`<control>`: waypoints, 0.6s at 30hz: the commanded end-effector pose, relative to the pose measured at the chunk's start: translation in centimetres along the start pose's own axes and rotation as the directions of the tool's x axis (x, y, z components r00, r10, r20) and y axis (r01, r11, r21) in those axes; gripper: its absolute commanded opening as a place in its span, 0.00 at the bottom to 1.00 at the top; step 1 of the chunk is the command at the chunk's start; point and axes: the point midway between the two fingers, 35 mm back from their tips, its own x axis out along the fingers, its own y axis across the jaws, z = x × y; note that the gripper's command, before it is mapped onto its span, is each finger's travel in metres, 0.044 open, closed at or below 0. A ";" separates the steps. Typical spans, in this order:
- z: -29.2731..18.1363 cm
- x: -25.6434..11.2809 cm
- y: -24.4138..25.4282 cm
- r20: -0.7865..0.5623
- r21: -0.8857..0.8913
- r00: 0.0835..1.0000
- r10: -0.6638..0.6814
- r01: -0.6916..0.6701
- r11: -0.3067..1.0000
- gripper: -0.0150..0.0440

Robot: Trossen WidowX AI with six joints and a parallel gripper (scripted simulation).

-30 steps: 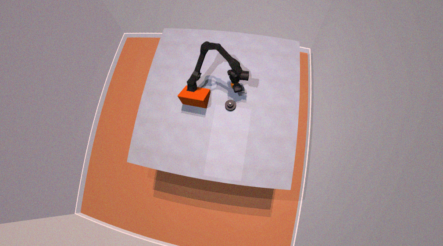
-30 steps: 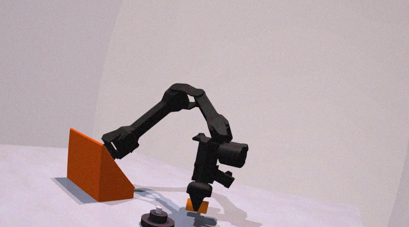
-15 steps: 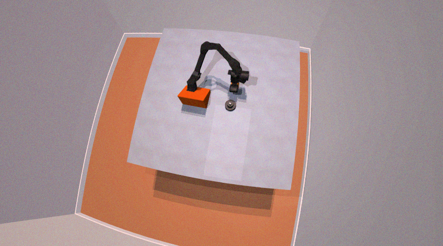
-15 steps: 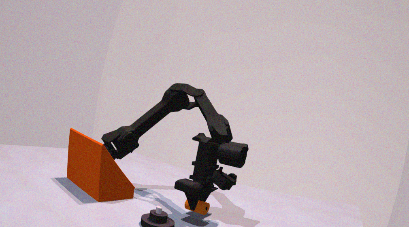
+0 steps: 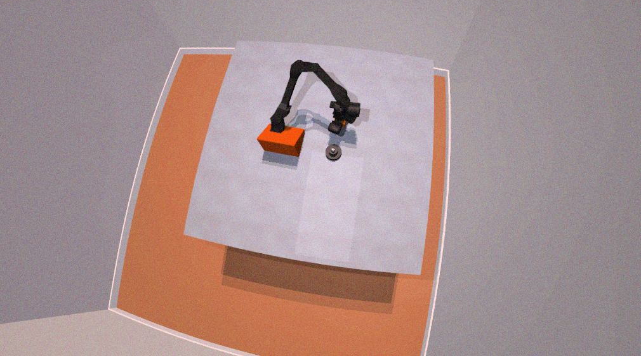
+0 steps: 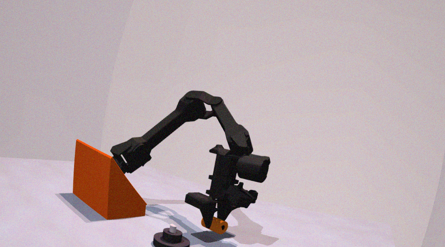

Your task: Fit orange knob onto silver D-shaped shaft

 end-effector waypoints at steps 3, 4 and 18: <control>0.0 0.0 0.1 0.000 0.222 1.000 0.005 -0.005 0.975 0.56; 0.0 0.0 0.1 0.000 0.256 1.000 0.005 -0.005 0.967 0.56; 0.0 0.0 0.1 0.000 0.420 1.000 0.005 -0.004 0.908 0.56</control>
